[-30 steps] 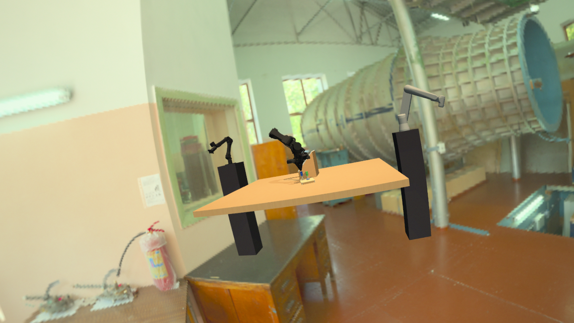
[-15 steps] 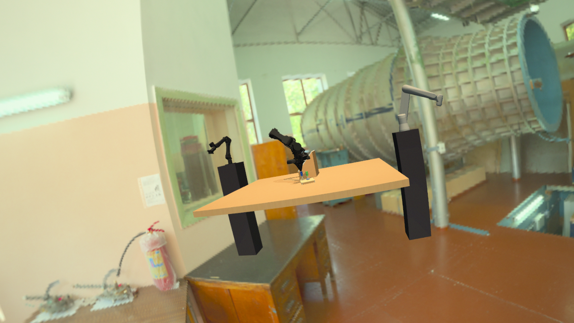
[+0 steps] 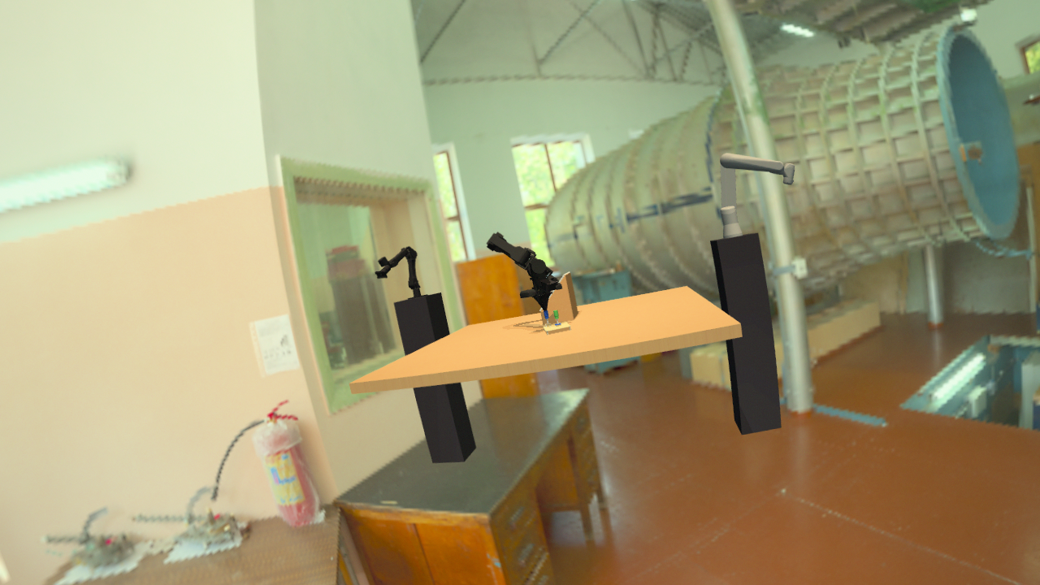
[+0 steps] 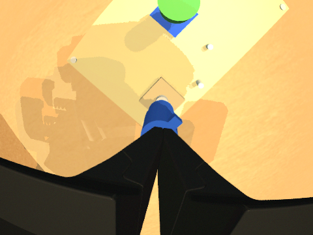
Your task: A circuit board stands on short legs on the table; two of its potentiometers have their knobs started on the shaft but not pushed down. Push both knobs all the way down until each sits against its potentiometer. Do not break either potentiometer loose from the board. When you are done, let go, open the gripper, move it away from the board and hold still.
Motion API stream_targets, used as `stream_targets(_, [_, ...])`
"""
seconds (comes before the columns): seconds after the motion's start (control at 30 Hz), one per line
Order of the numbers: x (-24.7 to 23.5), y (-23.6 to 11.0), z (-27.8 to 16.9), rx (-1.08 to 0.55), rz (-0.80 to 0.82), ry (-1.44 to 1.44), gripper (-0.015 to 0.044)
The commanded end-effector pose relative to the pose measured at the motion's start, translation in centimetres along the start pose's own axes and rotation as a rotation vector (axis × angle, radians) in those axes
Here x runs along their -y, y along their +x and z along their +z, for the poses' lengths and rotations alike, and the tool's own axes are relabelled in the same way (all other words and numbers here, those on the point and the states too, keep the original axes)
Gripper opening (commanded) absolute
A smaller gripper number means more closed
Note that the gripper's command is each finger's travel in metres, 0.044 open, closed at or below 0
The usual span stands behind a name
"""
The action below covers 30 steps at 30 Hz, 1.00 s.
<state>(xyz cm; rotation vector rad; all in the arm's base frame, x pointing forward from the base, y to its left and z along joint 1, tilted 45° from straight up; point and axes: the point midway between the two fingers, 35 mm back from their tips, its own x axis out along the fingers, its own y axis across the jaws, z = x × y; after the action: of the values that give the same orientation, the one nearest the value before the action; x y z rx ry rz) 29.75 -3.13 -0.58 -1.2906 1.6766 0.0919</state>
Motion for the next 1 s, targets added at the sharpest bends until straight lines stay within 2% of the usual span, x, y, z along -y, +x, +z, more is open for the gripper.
stream_targets(0.0, [-0.09, 0.13, -0.06, -0.008, -0.002, -0.007, 0.0])
stream_targets(0.97, [-0.09, 0.59, -0.08, -0.009, -0.002, -0.007, 0.0])
